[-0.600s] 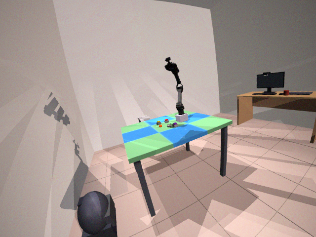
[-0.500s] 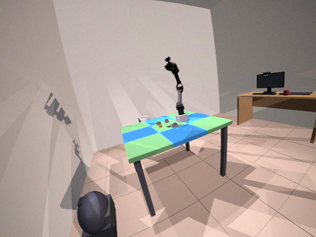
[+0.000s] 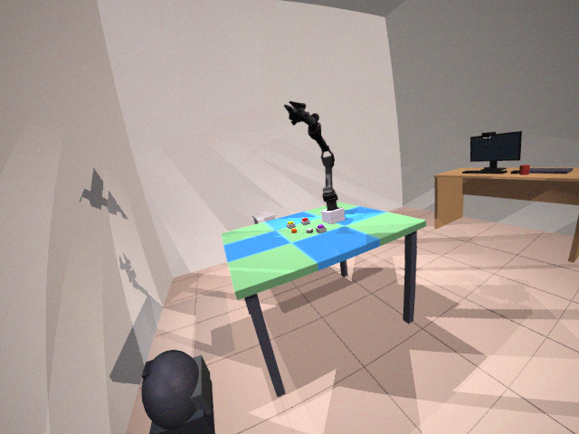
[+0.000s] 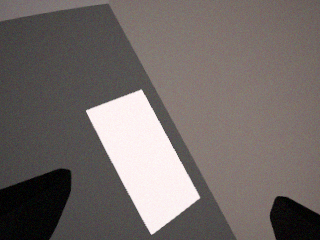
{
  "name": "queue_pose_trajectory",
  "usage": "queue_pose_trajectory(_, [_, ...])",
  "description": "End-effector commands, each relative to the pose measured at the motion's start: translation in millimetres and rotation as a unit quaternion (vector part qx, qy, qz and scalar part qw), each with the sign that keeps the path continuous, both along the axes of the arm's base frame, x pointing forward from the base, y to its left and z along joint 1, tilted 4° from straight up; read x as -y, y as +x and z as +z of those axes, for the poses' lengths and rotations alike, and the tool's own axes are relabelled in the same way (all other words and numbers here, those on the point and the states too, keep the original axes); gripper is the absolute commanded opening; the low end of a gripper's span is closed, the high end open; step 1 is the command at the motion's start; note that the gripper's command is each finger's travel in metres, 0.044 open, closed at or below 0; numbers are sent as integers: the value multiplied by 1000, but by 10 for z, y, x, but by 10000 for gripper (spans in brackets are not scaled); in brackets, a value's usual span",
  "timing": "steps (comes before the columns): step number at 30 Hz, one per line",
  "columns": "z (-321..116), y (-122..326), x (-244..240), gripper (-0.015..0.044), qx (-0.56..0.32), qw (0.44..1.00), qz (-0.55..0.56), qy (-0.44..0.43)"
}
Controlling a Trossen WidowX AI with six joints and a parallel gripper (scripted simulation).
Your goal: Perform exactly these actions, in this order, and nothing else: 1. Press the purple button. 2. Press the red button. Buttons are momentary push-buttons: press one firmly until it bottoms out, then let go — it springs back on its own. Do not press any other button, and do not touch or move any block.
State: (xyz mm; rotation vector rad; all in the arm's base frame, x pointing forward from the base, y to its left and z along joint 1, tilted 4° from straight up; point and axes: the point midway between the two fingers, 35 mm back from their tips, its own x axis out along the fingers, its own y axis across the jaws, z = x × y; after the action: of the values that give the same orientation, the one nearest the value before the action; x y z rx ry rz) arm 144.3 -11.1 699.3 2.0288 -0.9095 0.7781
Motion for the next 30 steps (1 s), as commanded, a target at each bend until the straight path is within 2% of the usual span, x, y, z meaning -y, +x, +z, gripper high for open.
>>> queue_pose_trajectory(1, [-328, 557, -423, 400, -103, 988, -19, -111])
queue_pose_trajectory(5, [-850, 1105, -848, 400, -211, 949, -28, -234])
queue_pose_trajectory(9, [-1517, 1543, -1200, 400, -309, 883, -25, -353])
queue_pose_trajectory(13, [-2301, 1841, -1464, 400, -396, 792, -8, -465])
queue_pose_trajectory(17, [-3171, 1970, -1626, 400, -470, 677, 23, -566])
queue_pose_trajectory(23, [-4516, 1789, -1646, 400, -551, 464, 100, -687])
queue_pose_trajectory(30, [-5851, 947, -1316, 400, -591, 163, 239, -753])
